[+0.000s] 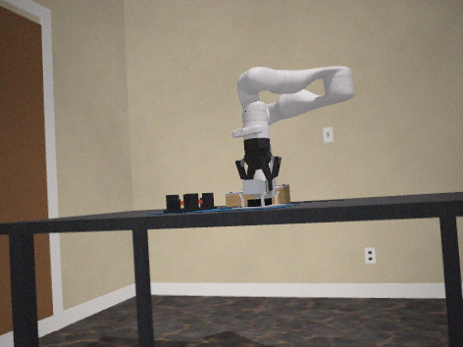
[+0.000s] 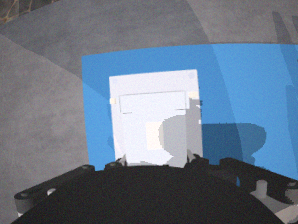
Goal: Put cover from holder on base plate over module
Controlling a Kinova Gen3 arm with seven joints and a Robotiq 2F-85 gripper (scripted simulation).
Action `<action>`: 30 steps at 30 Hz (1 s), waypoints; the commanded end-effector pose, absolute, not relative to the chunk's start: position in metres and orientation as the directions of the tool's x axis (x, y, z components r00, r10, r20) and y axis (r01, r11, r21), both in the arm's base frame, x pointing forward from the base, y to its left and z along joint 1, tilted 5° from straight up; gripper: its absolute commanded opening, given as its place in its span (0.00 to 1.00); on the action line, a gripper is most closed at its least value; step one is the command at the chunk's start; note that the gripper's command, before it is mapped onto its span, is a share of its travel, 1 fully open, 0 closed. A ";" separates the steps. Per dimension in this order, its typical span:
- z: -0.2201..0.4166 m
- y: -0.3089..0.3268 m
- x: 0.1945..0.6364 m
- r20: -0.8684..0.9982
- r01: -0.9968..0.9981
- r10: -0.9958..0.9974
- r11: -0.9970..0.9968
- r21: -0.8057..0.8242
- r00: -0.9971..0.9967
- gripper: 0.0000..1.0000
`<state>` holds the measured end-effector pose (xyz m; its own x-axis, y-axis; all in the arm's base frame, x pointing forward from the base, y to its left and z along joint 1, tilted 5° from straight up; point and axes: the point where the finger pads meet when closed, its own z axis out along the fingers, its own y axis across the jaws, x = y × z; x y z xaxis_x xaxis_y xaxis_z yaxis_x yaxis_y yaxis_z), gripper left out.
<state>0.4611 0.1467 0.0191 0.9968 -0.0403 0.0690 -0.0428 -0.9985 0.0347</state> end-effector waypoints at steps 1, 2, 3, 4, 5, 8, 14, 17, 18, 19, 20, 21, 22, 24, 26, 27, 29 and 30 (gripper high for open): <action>0.022 0.147 0.462 0.072 -0.038 -0.035 -0.999 0.034 0.997 0.00; 0.022 0.147 0.463 0.073 -0.037 -0.034 -0.999 0.034 0.997 0.00; 0.022 0.147 0.463 0.073 -0.036 -0.033 -0.999 0.034 0.997 0.00; 0.022 0.147 0.463 0.073 -0.035 -0.032 -0.999 0.034 0.997 0.00; 0.023 0.147 0.463 0.073 -0.034 -0.032 -0.999 0.034 0.997 0.00; 0.023 0.147 0.463 0.073 -0.034 -0.032 -0.999 0.034 0.997 0.00; 0.018 0.147 0.462 0.071 -0.041 -0.039 -0.999 0.033 0.997 0.00; 0.015 0.147 0.462 0.072 -0.039 -0.036 -0.999 0.033 0.997 0.00; 0.014 0.147 0.462 0.072 -0.038 -0.035 -0.999 0.034 0.997 0.00; 0.013 0.147 0.463 0.073 -0.037 -0.034 -0.999 0.034 0.997 0.00; 0.013 0.147 0.463 0.073 -0.036 -0.033 -0.999 0.034 0.997 0.00; 0.012 0.147 0.463 0.073 -0.035 -0.032 -0.999 0.034 0.997 0.00; 0.011 0.147 0.463 0.073 -0.034 -0.032 -0.999 0.034 0.997 0.00; 0.011 0.147 0.463 0.073 -0.034 -0.032 -0.999 0.034 0.997 0.00; 0.011 0.147 0.463 0.073 -0.034 -0.032 -0.999 0.034 0.997 0.00; 0.011 0.147 0.463 0.073 -0.034 -0.032 -0.999 0.034 0.997 0.00; 0.011 0.147 0.463 0.073 -0.034 -0.032 -0.999 0.034 0.997 0.00; 0.012 0.147 0.462 0.071 -0.042 -0.039 -0.999 0.035 0.997 0.00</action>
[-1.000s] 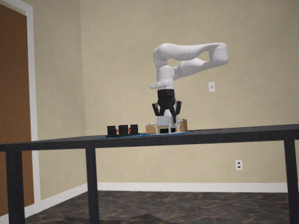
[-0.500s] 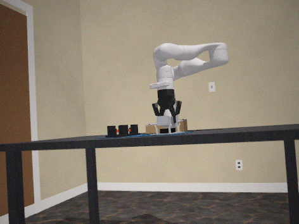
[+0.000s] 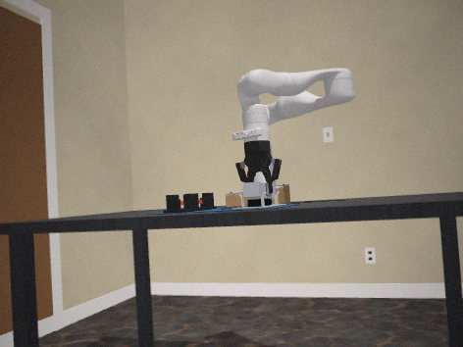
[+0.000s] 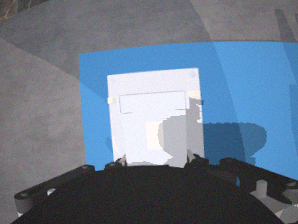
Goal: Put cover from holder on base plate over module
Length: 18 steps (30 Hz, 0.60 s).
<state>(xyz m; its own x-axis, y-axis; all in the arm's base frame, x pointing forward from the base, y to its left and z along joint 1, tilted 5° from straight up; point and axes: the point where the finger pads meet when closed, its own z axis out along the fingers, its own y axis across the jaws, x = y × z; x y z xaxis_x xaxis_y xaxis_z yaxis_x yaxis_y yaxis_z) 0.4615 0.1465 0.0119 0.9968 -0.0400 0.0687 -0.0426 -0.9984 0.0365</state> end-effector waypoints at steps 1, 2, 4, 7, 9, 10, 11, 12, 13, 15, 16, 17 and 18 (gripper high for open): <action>0.011 0.147 0.462 0.071 -0.041 -0.038 -0.999 0.035 0.997 0.00; 0.010 0.147 0.462 0.071 -0.040 -0.037 -0.999 0.035 0.997 0.00; 0.008 0.147 0.463 0.072 -0.038 -0.036 -0.999 0.035 0.997 0.00; 0.004 0.147 0.463 0.073 -0.036 -0.033 -0.999 0.034 0.997 0.00; 0.002 0.147 0.464 0.073 -0.034 -0.032 -0.999 0.034 0.997 0.00; 0.002 0.147 0.464 0.073 -0.034 -0.032 -0.999 0.034 0.997 0.00; 0.002 0.147 0.464 0.073 -0.034 -0.032 -0.999 0.034 0.997 0.00; 0.002 0.147 0.464 0.073 -0.034 -0.032 -0.999 0.034 0.997 0.00; 0.002 0.147 0.464 0.073 -0.034 -0.032 -0.999 0.034 0.997 0.00; 0.002 0.147 0.464 0.073 -0.034 -0.032 -0.999 0.034 0.997 0.00; 0.002 0.147 0.464 0.073 -0.034 -0.032 -0.999 0.034 0.997 0.00; 0.004 0.147 0.463 0.070 -0.040 -0.038 -0.999 0.036 0.997 0.00; 0.003 0.147 0.463 0.071 -0.040 -0.037 -0.999 0.036 0.997 0.00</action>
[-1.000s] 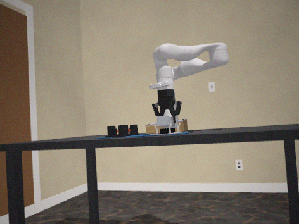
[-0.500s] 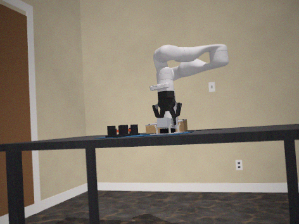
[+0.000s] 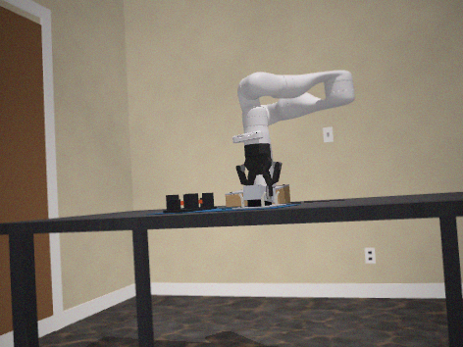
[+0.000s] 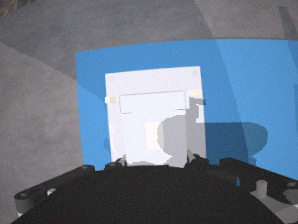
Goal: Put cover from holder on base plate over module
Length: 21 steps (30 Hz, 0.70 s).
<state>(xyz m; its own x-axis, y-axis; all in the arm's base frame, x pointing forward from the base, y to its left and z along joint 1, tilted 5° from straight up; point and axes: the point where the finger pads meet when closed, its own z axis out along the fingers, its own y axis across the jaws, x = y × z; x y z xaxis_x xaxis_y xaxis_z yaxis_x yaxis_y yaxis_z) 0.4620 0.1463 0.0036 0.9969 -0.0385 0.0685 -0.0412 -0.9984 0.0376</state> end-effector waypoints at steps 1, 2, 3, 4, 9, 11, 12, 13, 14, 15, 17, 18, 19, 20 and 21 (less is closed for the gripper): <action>0.002 0.147 0.463 0.071 -0.039 -0.036 -0.999 0.036 0.997 0.00; 0.002 0.147 0.463 0.071 -0.038 -0.036 -0.999 0.036 0.997 0.00; 0.001 0.147 0.463 0.072 -0.038 -0.035 -0.999 0.035 0.997 0.00; 0.000 0.147 0.463 0.072 -0.037 -0.034 -0.999 0.035 0.997 0.00; -0.002 0.146 0.464 0.073 -0.034 -0.032 -0.999 0.034 0.997 0.00; -0.002 0.146 0.464 0.073 -0.034 -0.032 -0.999 0.034 0.997 0.00; -0.002 0.146 0.464 0.073 -0.034 -0.032 -0.999 0.034 0.997 0.00; -0.002 0.146 0.464 0.073 -0.034 -0.032 -0.999 0.034 0.997 0.00; -0.002 0.146 0.464 0.073 -0.034 -0.032 -0.999 0.034 0.997 0.00; -0.002 0.146 0.464 0.073 -0.034 -0.032 -0.999 0.034 0.997 0.00; -0.002 0.146 0.463 0.071 -0.040 -0.037 -0.999 0.036 0.997 0.00; -0.003 0.146 0.463 0.071 -0.039 -0.036 -0.999 0.036 0.997 0.00; -0.003 0.146 0.463 0.071 -0.038 -0.036 -0.999 0.036 0.997 0.00; -0.004 0.146 0.464 0.072 -0.038 -0.035 -0.999 0.035 0.997 0.00; -0.005 0.146 0.464 0.072 -0.037 -0.034 -0.999 0.035 0.997 0.00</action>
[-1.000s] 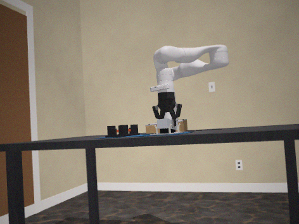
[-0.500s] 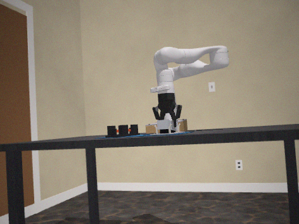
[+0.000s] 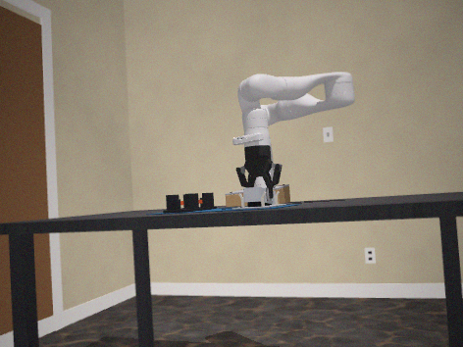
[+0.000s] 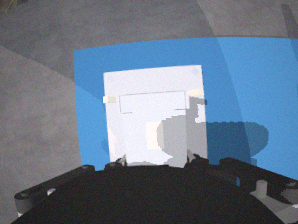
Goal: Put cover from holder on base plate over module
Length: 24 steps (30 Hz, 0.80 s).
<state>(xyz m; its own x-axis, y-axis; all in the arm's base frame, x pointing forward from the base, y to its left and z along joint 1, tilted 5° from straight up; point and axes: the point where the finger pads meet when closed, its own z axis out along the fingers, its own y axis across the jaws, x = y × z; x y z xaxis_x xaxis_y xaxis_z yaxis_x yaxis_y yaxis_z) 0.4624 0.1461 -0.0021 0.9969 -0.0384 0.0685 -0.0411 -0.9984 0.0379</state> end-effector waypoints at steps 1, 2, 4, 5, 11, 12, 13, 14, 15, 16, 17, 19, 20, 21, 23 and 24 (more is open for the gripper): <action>-0.005 0.146 0.464 0.072 -0.036 -0.034 -0.999 0.035 0.997 0.00; -0.006 0.146 0.464 0.073 -0.036 -0.033 -0.999 0.035 0.997 0.00; -0.007 0.146 0.464 0.073 -0.034 -0.032 -0.999 0.034 0.997 0.00; -0.007 0.146 0.464 0.073 -0.034 -0.032 -0.999 0.034 0.997 0.00; -0.007 0.146 0.464 0.073 -0.034 -0.032 -0.999 0.034 0.997 0.00; -0.005 0.146 0.464 0.072 -0.041 -0.038 -0.999 0.036 0.997 0.00; -0.005 0.146 0.464 0.072 -0.040 -0.038 -0.999 0.036 0.997 0.00; -0.006 0.146 0.464 0.072 -0.040 -0.037 -0.999 0.035 0.997 0.00; -0.006 0.146 0.465 0.072 -0.039 -0.036 -0.999 0.035 0.997 0.00; -0.006 0.146 0.465 0.072 -0.038 -0.035 -0.999 0.035 0.997 0.00; -0.007 0.146 0.465 0.072 -0.037 -0.035 -0.999 0.035 0.997 0.00; -0.007 0.146 0.466 0.073 -0.036 -0.033 -0.999 0.035 0.997 0.00; -0.008 0.146 0.466 0.073 -0.035 -0.032 -0.999 0.034 0.997 0.00; -0.008 0.146 0.466 0.073 -0.034 -0.032 -0.999 0.034 0.997 0.00; -0.008 0.146 0.466 0.073 -0.034 -0.032 -0.999 0.034 0.997 0.00; -0.008 0.146 0.466 0.073 -0.034 -0.032 -0.999 0.034 0.997 0.00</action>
